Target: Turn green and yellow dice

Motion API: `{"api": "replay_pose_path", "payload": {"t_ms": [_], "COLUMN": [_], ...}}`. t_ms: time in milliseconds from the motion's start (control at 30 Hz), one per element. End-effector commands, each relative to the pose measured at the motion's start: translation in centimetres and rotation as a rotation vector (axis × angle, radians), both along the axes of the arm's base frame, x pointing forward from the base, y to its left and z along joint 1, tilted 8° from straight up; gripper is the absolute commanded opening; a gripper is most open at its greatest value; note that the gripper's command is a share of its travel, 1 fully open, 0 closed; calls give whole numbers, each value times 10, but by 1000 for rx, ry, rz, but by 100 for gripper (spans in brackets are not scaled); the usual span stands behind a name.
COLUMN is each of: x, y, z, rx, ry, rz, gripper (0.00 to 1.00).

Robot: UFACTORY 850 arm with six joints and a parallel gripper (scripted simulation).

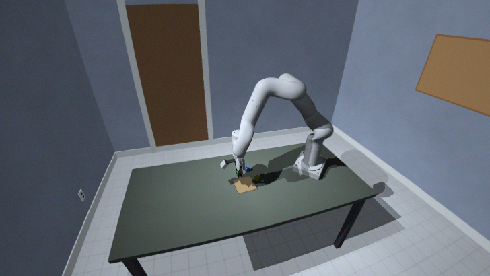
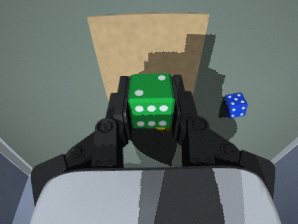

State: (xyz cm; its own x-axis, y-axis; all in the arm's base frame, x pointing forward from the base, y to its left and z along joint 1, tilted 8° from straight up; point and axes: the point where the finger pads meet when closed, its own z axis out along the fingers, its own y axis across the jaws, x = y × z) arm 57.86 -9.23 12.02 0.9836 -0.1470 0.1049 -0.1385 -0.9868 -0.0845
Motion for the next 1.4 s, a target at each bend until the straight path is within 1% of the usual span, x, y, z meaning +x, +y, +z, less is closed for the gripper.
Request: {"api": "replay_pose_path", "payload": {"t_ms": [0, 167, 233, 567, 733, 967, 1367], "x": [2, 4, 4, 11, 13, 14, 14], "y": [0, 1, 1, 5, 6, 7, 7], "z": [-5, -22, -22, -69, -86, -92, -93], "rx": [0, 0, 0, 0, 0, 0, 0], "ry": [-1, -1, -1, -1, -1, -1, -1], "rz": [0, 0, 0, 0, 0, 0, 0], "gripper": [27, 27, 27, 27, 27, 27, 27]}}
